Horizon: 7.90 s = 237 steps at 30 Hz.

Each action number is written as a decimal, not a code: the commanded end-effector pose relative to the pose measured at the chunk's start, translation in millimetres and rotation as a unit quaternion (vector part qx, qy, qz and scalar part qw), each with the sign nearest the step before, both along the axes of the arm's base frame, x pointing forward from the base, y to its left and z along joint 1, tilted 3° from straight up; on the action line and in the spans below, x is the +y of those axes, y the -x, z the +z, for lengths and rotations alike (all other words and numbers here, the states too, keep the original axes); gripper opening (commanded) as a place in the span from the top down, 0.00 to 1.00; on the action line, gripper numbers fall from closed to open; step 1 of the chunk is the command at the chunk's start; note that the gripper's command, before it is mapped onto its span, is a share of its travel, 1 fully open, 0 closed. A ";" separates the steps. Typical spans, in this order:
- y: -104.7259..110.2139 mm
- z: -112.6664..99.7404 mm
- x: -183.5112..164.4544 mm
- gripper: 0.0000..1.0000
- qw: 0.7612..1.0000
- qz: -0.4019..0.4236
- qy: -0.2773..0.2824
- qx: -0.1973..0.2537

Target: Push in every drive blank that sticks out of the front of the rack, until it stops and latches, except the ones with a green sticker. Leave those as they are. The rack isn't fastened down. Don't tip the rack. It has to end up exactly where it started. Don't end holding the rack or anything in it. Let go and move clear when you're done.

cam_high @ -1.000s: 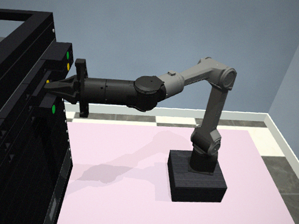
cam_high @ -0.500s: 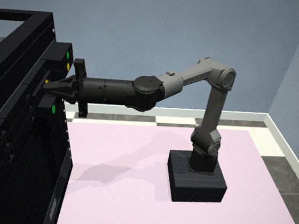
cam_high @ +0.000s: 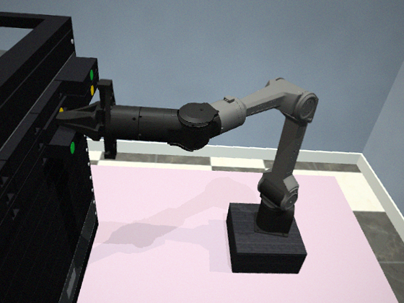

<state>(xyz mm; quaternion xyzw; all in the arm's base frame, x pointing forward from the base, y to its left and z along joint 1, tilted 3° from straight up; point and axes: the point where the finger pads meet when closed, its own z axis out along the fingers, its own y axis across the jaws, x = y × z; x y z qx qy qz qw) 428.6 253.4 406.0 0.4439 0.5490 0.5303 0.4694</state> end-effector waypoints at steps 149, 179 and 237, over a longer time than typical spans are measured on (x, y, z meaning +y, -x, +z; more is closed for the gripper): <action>20.8 6.3 -114.8 1.00 1.000 0.000 0.001 0.002; 1.9 5.4 -111.5 1.00 1.000 0.000 0.001 0.002; -14.9 3.0 -108.7 1.00 1.000 0.000 0.001 0.002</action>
